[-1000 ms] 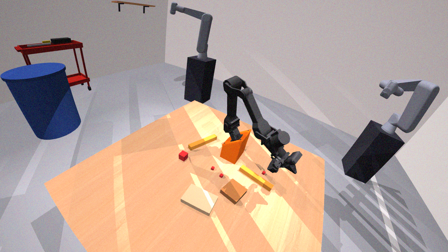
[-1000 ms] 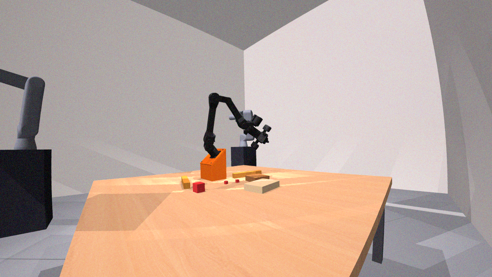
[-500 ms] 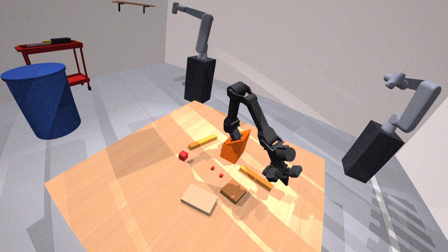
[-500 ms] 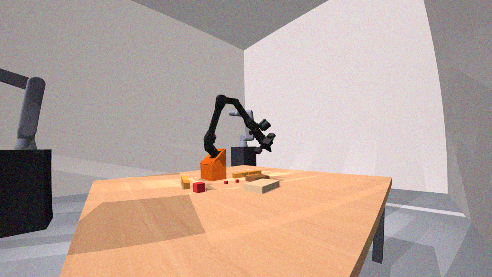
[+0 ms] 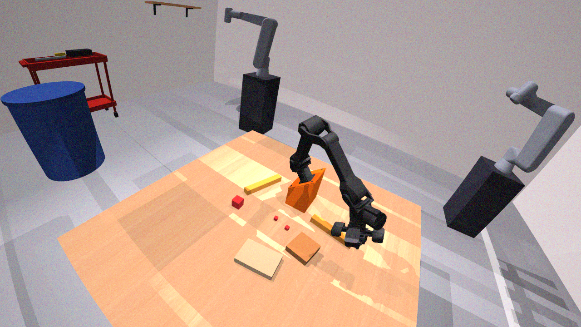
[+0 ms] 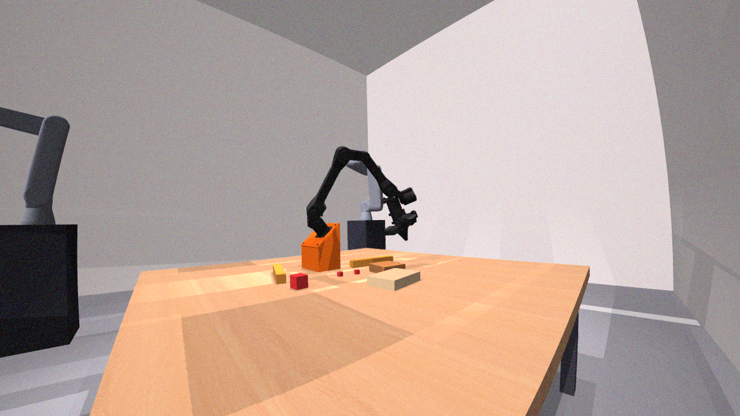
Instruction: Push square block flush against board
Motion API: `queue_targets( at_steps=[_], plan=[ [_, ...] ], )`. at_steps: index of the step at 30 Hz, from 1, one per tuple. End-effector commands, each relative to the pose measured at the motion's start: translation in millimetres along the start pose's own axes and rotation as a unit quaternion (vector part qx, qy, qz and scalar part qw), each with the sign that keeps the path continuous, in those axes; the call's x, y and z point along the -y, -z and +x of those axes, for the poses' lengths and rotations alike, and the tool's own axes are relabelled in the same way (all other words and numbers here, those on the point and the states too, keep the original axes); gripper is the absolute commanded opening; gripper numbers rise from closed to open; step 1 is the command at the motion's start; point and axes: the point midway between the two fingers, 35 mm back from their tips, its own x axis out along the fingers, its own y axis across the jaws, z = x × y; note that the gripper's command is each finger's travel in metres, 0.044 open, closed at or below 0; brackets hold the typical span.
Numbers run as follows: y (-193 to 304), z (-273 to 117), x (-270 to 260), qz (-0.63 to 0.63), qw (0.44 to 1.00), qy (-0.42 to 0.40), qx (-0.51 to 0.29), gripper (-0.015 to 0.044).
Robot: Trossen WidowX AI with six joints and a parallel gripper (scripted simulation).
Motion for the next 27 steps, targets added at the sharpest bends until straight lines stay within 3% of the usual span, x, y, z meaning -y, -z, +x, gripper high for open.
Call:
queue_targets(
  at_steps=[1,15,21,27],
  plan=[
    [-2.9,8.2,12.7,-0.048,0.998,0.046,-0.010,0.0000],
    [-13.8,21.7,53.1,-0.218,0.956,0.185,-0.073,0.0000],
    [-14.3,22.0,55.0,-0.226,0.952,0.190,-0.077,0.0000],
    [-11.6,74.2,77.7,-0.225,0.952,0.192,-0.077,0.0000]
  ],
)
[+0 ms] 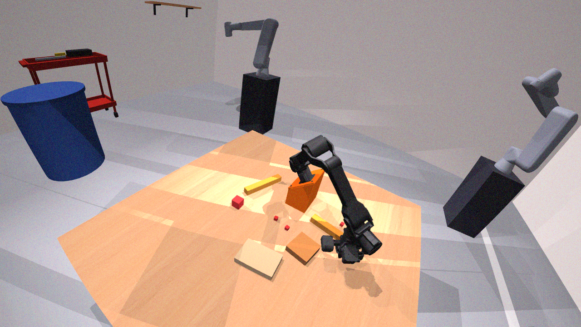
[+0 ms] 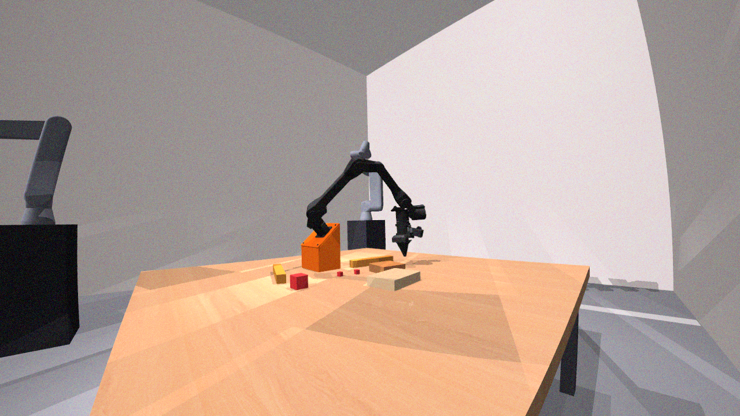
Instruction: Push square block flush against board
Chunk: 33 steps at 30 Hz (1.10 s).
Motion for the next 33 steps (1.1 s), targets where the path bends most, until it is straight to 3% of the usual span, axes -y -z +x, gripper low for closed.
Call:
queue_targets(
  at_steps=[1,33],
  plan=[
    [11.5,32.5,3.8,-0.007,1.000,0.009,-0.018,0.0000],
    [32.1,31.4,0.9,-0.008,1.000,0.008,-0.018,0.0000]
  ],
)
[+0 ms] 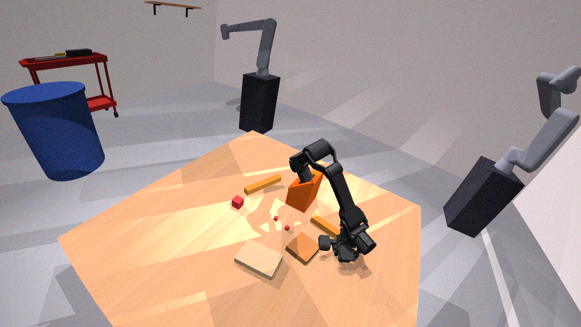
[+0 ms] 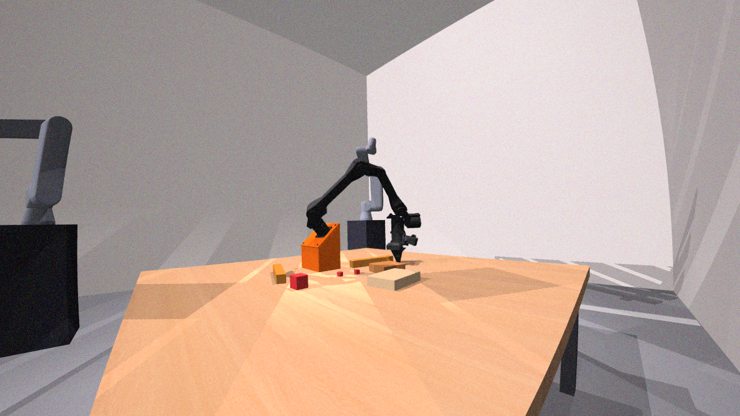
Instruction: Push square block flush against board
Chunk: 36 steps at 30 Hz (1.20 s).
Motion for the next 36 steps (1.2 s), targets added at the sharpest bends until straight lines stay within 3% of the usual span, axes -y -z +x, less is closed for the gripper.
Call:
queue_targets(
  at_steps=[1,16,36],
  plan=[
    [4.6,0.7,-0.3,0.002,1.000,-0.001,-0.002,0.0000],
    [14.1,0.6,-1.3,0.002,1.000,-0.001,-0.002,0.0000],
    [-16.8,0.7,-1.7,0.003,1.000,-0.001,-0.001,0.0000]
  ],
)
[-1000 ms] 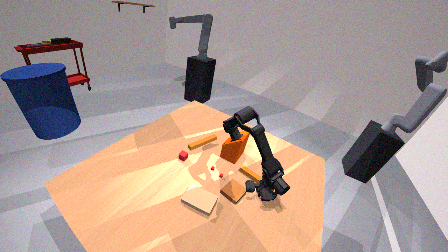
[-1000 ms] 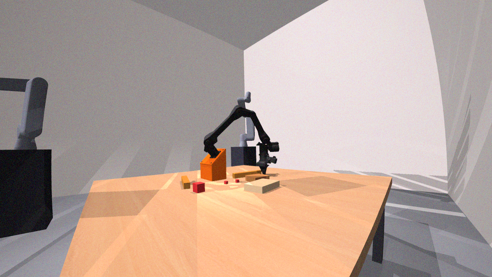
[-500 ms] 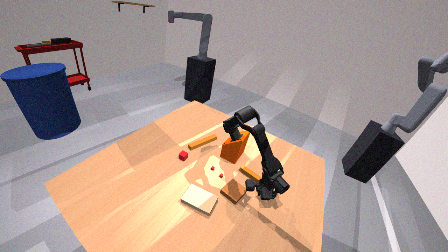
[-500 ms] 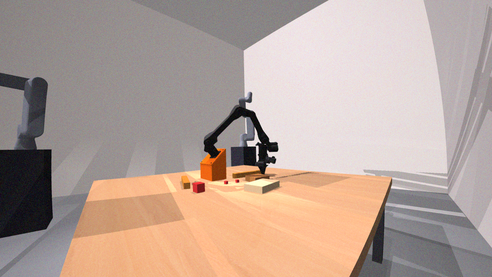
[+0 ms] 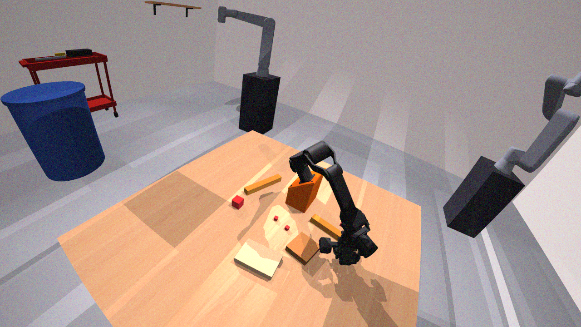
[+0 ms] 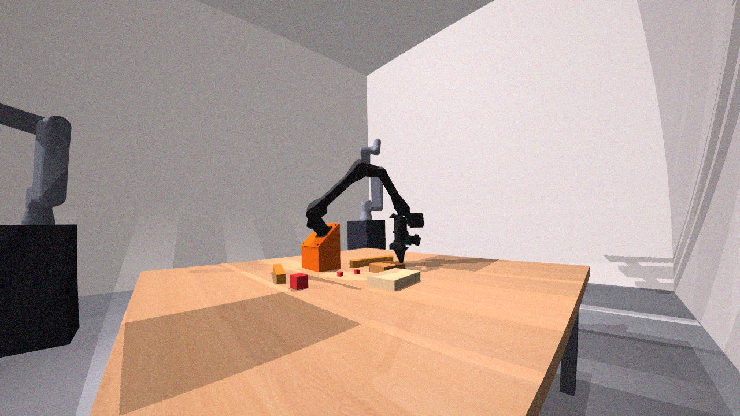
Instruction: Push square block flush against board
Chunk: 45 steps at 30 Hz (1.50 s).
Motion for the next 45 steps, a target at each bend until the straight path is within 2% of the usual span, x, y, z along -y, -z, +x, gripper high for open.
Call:
queue_targets(
  at_steps=[1,11,16,23,32,41,45],
  plan=[
    [-5.5,1.8,0.6,-0.003,1.000,0.002,-0.002,0.0000],
    [-21.0,2.1,1.7,-0.002,1.000,0.003,-0.002,0.0000],
    [-18.4,-50.3,-0.3,-0.003,1.000,0.002,-0.002,0.0000],
    [-18.6,-53.2,2.4,0.006,1.000,0.000,0.007,0.0000],
    [32.2,-58.1,60.2,0.154,0.988,0.002,0.002,0.0000],
    [101.2,-53.9,112.5,0.302,0.953,0.007,-0.004,0.0000],
    [113.8,-52.4,120.0,0.326,0.945,0.008,-0.004,0.0000]
  ],
)
